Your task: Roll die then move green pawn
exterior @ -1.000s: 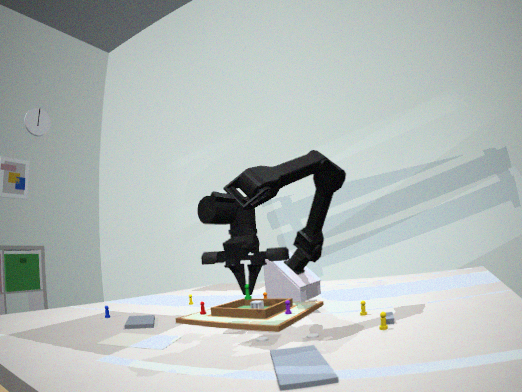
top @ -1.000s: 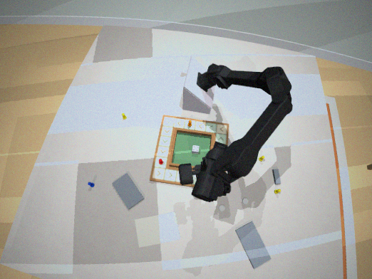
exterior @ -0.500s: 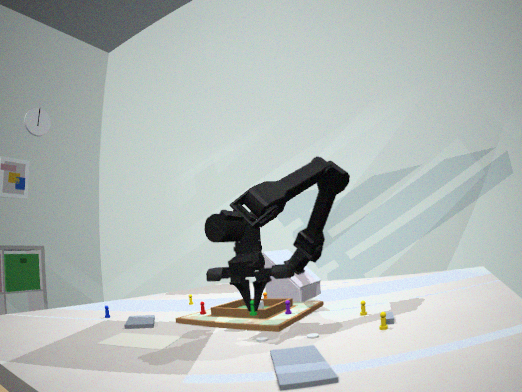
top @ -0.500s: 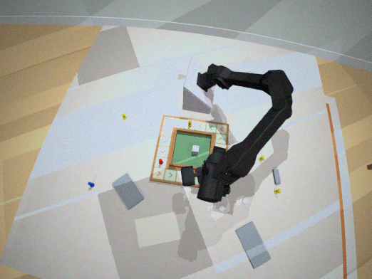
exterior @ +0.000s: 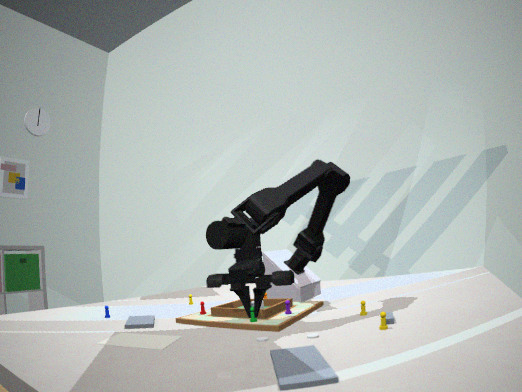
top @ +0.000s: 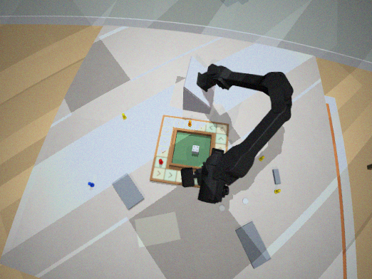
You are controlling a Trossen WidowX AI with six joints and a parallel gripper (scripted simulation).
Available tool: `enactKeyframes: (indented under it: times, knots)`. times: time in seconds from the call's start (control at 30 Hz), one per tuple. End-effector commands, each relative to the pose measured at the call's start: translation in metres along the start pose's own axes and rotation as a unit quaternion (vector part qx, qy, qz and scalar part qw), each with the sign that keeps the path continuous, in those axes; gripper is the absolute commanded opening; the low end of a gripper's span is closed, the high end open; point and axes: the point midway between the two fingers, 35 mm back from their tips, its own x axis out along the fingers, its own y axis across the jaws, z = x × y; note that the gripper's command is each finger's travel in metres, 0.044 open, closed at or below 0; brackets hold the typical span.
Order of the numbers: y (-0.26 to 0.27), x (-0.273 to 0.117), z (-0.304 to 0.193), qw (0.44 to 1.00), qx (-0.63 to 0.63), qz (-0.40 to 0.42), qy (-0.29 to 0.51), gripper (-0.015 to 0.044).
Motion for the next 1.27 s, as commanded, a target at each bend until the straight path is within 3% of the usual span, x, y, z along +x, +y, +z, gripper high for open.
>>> enactKeyframes:
  times: [0.0, 0.23, 0.37, 0.47, 0.6, 0.93, 0.97, 1.23]
  knots:
    - [0.000, -0.001, 0.000, 1.000, 0.000, 0.000, -0.001, 0.0079]
    - [0.000, -0.004, 0.000, 1.000, 0.000, 0.000, -0.001, 0.0263]
    - [-0.001, -0.048, 0.000, 1.000, 0.004, 0.002, 0.002, 0.0367]
    - [-0.001, -0.050, 0.000, 1.000, 0.005, 0.002, 0.002, 0.0440]
    - [-0.012, -0.066, -0.021, 1.000, 0.020, -0.007, 0.003, 0.0440]
    - [-0.029, -0.130, -0.180, 0.993, 0.118, -0.017, 0.011, 0.0440]
    - [-0.037, -0.125, -0.139, 0.995, 0.097, -0.026, 0.004, 0.0440]
    - [-0.037, -0.125, -0.139, 0.995, 0.097, -0.026, 0.004, 0.0440]
